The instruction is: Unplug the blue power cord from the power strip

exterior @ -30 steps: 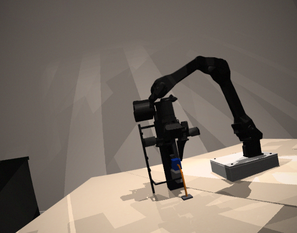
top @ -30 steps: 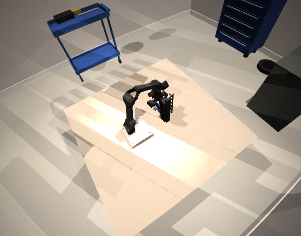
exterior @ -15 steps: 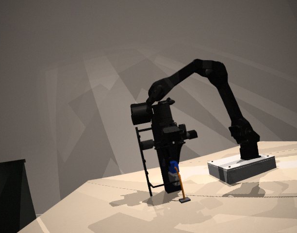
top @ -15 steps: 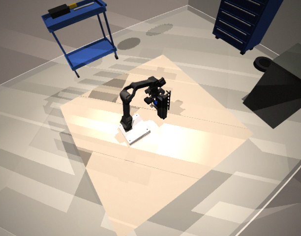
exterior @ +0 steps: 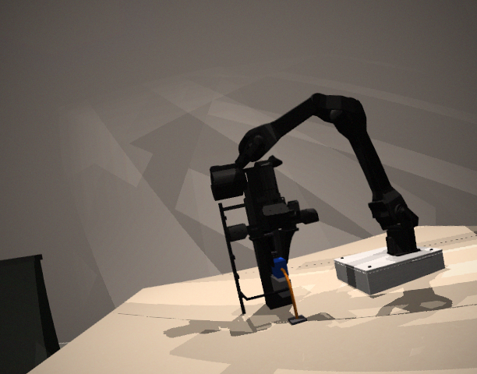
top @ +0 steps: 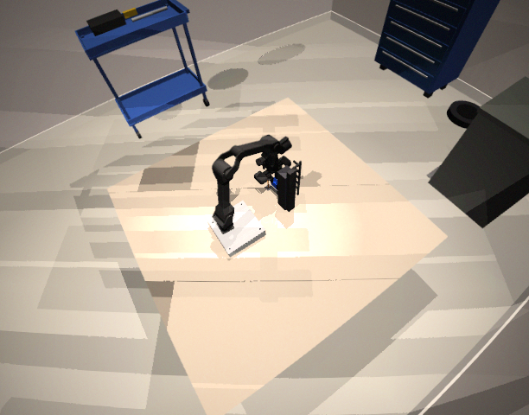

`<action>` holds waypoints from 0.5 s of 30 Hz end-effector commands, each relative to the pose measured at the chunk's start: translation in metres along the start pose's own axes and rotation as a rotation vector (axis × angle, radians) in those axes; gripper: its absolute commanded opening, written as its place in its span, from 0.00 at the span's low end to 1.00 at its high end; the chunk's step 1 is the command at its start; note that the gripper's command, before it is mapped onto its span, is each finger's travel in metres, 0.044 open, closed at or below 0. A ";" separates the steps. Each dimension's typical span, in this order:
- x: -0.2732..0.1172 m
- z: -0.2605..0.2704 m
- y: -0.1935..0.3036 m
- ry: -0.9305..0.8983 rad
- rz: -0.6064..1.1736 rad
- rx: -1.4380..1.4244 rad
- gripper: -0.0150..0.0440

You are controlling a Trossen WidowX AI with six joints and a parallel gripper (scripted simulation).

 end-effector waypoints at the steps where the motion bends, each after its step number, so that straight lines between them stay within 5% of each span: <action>1: -0.002 0.003 -0.021 -0.004 -0.042 -0.022 0.25; 15: -0.005 0.008 -0.043 -0.005 -0.043 -0.023 0.25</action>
Point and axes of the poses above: the point midway between the two fingers, 35 mm back from their tips, its own x axis out along the fingers, its own z axis across the jaws, y = z × x, the point moved 5 cm from there along -x, back along the fingers, and after that the axes turned 8 degrees about x, right-handed, at the moved point
